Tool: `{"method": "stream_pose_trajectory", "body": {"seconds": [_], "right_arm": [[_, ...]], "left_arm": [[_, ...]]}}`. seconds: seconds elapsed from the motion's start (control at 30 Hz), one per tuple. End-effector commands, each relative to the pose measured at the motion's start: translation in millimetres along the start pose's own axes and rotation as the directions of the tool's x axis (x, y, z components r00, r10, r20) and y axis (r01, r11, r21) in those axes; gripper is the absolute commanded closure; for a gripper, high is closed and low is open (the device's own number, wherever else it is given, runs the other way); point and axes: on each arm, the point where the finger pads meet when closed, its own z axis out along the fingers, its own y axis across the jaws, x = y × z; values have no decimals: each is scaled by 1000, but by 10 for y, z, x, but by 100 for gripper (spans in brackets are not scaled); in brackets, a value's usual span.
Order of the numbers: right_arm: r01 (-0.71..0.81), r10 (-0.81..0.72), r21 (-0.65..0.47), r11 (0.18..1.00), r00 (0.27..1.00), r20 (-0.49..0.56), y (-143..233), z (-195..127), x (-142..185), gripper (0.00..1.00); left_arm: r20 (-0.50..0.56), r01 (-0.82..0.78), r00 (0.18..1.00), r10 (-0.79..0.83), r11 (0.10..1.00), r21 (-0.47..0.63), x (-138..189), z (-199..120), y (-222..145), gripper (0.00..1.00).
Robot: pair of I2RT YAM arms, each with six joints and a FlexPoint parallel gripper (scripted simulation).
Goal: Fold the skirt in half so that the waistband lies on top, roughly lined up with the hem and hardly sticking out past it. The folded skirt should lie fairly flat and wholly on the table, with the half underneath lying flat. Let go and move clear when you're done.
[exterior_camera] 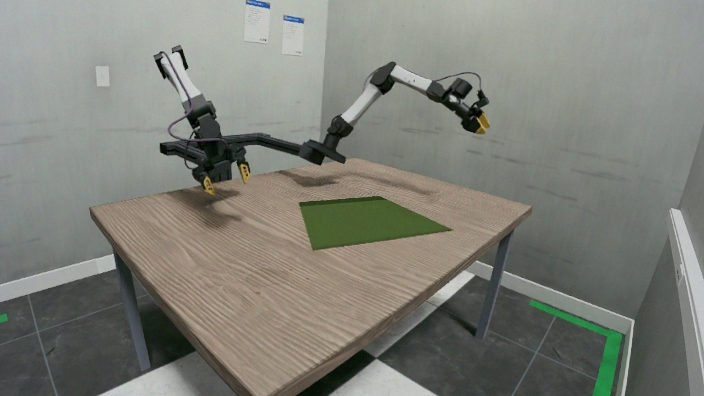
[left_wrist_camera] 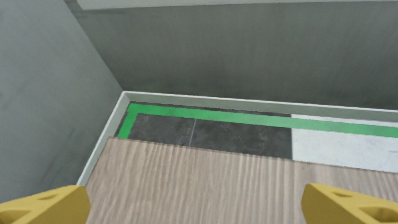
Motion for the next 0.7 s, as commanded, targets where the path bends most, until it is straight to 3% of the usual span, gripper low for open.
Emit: {"method": "stream_pose_trajectory", "body": {"seconds": [0.0, 0.03, 0.07, 0.2, 0.23, 0.37, 0.43, 0.53, 0.6, 0.67], "right_arm": [[4, -4, -3, 1000, 1000, 15, 12, -20, -50, 0], [4, -4, -3, 1000, 1000, 15, 12, -20, -50, 0], [8, -8, 53, 999, 1000, 3, 123, 54, 88, 52], [4, -10, 249, 968, 1000, 23, 471, 163, 356, 52], [-14, 2, 237, 971, 999, 53, 609, 166, 283, 52], [-13, 1, 233, 972, 999, 51, 986, 295, 571, 52], [-13, 1, 232, 973, 999, 50, 1173, 360, 717, 52], [4, -13, 247, 969, 999, 32, 1406, 447, 968, 52], [4, -13, 247, 969, 999, 32, 1406, 447, 968, 52], [5, -14, 247, 969, 999, 33, 1584, 511, 1111, 52]], "left_arm": [[28, 6, 1000, -5, 1000, -6, -115, -59, 30, 0], [28, 6, 1000, -5, 1000, -6, -115, -59, 30, 0], [-18, -19, 1000, 19, 1000, 22, 33, -171, 87, 52], [-156, -90, 981, 115, 983, 160, 436, -357, -82, 52], [-187, -104, 972, 141, 975, 196, 535, -403, -123, 52], [-275, -149, 931, 240, 937, 315, 784, -594, -193, 52], [-358, -153, 878, 319, 895, 420, 1172, -548, -426, 52], [-405, -158, 825, 394, 849, 505, 1472, -696, -545, 52], [-405, -158, 825, 394, 849, 505, 1472, -696, -545, 52], [-446, -162, 755, 481, 796, 584, 1663, -798, -631, 52]]}}
